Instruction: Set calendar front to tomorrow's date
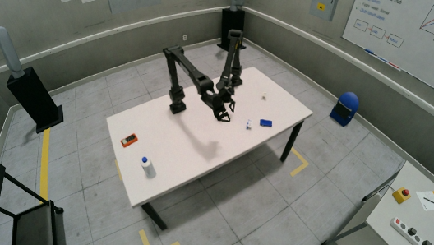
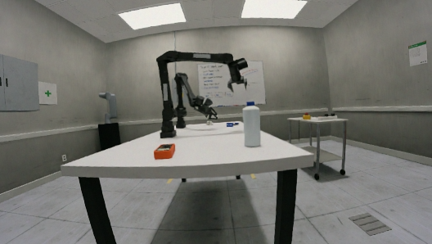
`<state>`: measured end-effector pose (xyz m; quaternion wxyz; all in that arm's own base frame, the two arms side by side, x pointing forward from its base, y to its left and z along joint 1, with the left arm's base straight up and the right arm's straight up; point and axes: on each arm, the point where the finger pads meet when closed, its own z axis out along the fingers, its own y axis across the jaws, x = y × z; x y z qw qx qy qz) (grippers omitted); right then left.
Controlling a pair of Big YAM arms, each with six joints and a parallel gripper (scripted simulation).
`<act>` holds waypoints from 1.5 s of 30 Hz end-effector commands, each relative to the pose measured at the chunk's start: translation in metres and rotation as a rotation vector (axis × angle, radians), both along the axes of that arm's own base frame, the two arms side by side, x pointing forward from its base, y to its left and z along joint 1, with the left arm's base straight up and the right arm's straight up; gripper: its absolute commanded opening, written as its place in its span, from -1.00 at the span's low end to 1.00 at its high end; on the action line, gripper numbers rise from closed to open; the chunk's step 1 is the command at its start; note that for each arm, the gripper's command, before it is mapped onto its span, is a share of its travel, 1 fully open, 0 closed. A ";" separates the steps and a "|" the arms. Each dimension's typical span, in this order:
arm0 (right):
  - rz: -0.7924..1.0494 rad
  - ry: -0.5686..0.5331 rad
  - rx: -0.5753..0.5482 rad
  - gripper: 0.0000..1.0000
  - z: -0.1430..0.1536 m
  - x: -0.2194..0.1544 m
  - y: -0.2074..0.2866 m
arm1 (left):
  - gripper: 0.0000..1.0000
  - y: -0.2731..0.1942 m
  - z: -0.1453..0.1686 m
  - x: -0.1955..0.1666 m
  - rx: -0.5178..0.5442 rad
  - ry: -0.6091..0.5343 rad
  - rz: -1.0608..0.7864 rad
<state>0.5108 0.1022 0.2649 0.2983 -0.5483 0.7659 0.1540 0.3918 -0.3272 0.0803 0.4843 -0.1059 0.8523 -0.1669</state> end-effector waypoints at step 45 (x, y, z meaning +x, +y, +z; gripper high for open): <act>0.754 0.074 0.201 1.00 0.097 -0.202 0.408 | 1.00 0.289 0.007 -0.096 0.338 0.046 0.971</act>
